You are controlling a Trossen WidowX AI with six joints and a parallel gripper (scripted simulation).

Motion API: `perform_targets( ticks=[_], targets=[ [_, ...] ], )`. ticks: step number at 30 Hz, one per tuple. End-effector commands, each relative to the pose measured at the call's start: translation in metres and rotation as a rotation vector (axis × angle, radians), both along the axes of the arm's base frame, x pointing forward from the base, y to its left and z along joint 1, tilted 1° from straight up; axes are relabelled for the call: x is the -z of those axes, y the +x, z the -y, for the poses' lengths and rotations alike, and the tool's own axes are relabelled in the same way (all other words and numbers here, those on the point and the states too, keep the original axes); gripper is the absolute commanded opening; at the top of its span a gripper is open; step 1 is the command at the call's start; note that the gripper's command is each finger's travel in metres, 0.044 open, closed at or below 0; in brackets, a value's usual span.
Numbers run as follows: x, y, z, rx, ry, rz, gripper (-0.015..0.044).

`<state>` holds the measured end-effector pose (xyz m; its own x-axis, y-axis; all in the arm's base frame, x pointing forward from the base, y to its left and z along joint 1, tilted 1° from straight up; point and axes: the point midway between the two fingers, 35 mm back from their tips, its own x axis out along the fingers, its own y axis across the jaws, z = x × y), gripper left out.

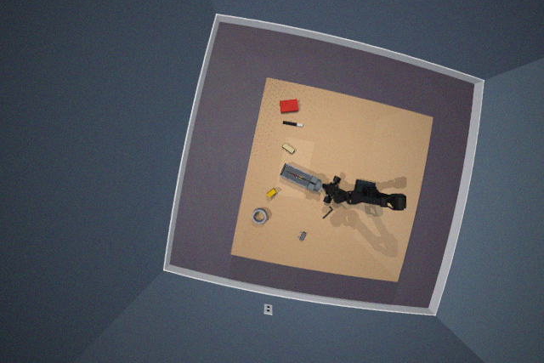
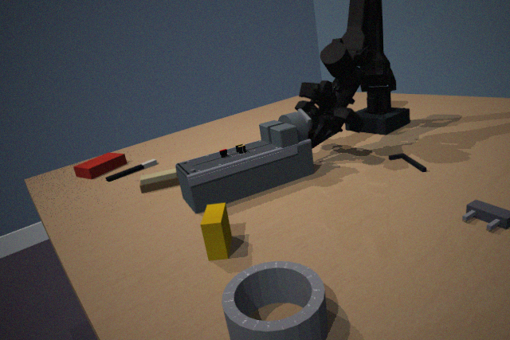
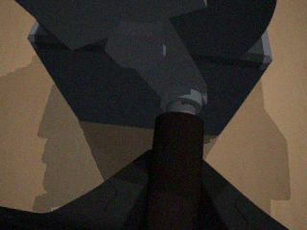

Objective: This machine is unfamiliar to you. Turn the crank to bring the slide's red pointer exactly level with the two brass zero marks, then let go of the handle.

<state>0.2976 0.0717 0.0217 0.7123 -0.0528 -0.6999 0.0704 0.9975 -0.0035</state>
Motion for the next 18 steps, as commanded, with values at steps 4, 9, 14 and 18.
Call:
perform_targets(
  ticks=[4,9,14,18],
  targets=[
    [0.0000,0.0000,0.0000,0.000,0.000,0.000,0.0105],
    [0.0000,0.0000,0.0000,0.000,0.000,0.000,0.0236],
    [0.0000,0.0000,0.0000,0.000,0.000,0.000,0.0368],
    [-0.0006,0.0001,0.0000,0.000,0.000,0.000,0.0440]
  ],
)
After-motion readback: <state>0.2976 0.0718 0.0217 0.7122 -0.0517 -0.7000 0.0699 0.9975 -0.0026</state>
